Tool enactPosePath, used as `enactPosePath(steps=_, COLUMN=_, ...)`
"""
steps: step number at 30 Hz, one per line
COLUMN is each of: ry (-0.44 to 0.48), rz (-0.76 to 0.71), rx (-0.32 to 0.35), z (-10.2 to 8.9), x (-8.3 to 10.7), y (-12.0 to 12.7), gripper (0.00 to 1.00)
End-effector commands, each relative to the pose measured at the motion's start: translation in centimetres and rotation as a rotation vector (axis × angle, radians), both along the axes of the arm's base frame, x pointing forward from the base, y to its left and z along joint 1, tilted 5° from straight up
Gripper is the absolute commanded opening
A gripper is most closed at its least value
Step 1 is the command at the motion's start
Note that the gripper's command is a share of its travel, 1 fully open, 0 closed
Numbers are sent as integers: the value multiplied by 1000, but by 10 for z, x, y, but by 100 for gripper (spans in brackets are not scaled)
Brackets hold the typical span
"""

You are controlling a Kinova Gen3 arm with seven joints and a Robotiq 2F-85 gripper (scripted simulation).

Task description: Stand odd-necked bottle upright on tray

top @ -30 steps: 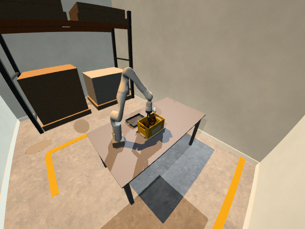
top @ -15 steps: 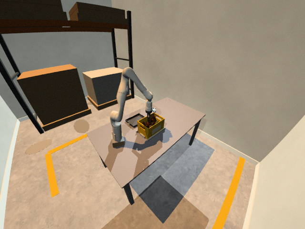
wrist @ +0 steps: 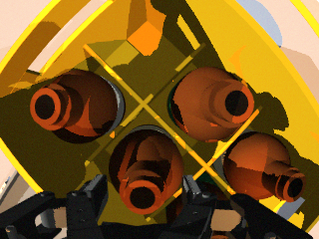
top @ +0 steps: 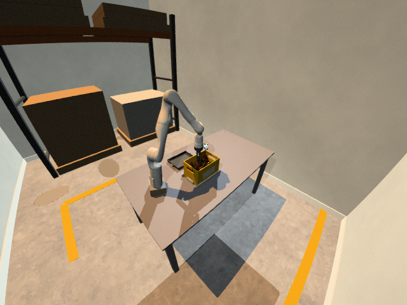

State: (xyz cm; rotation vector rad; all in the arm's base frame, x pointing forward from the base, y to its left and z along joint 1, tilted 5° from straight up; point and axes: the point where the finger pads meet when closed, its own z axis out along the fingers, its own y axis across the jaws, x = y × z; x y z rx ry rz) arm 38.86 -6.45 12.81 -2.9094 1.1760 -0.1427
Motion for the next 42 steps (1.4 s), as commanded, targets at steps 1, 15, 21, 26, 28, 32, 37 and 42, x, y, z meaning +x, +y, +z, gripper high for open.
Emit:
enactPosePath(steps=1, ry=-1, rz=0, rx=0, z=0, x=0, y=0, gripper=64)
enactPosePath(steps=15, ry=-1, rz=0, rx=0, z=3, x=0, y=0, gripper=64)
enactPosePath(steps=21, ry=-1, rz=0, rx=0, z=14, x=-1, y=0, gripper=64)
enactPosePath(steps=26, ry=-1, rz=0, rx=0, z=28, x=-2, y=1, gripper=64)
enactPosePath(steps=28, ry=-1, rz=0, rx=0, z=28, x=-2, y=1, gripper=64)
enactPosePath(steps=32, ry=-1, rz=0, rx=0, z=42, x=-3, y=1, gripper=64)
enactPosePath(steps=37, ry=-1, rz=0, rx=0, z=60, x=-5, y=2, gripper=64)
enactPosePath(steps=42, ry=-1, rz=0, rx=0, z=74, x=-6, y=2, gripper=64)
